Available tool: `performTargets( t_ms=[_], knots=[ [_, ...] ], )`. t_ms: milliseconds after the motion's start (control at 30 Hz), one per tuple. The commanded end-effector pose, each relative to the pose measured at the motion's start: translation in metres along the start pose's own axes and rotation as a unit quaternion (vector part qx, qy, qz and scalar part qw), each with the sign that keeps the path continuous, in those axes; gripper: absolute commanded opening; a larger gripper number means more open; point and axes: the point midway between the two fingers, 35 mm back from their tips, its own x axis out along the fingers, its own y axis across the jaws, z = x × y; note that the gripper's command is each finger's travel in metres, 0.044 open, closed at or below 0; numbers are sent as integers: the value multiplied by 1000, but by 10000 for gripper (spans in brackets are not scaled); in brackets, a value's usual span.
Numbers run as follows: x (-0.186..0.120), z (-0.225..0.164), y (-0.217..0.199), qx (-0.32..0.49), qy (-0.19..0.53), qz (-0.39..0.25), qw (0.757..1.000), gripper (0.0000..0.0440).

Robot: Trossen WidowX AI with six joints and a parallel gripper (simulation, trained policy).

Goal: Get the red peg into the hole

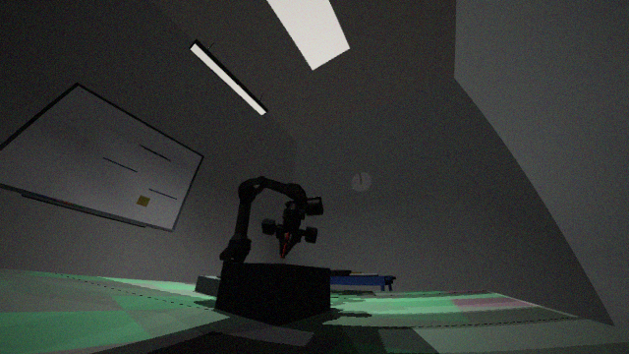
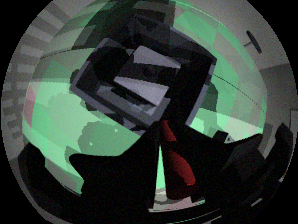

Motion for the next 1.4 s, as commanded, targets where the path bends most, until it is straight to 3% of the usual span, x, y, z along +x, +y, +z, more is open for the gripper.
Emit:
performTargets(
  t_ms=[0, 500, 867, 1067, 1133, 1367],
  knots=[
    [11, 15, 1, 7, 0, -5, 1000, 0],
    [56, 60, 7, -4, 19, 13, 1000, 0],
    [89, 63, 12, -55, 51, 32, 997, 11],
    [105, 60, 13, -76, 74, 37, 994, 143],
    [108, 63, 14, -82, 76, 39, 993, 163],
    [107, 79, 27, -86, 90, 57, 991, 344]
  ],
)
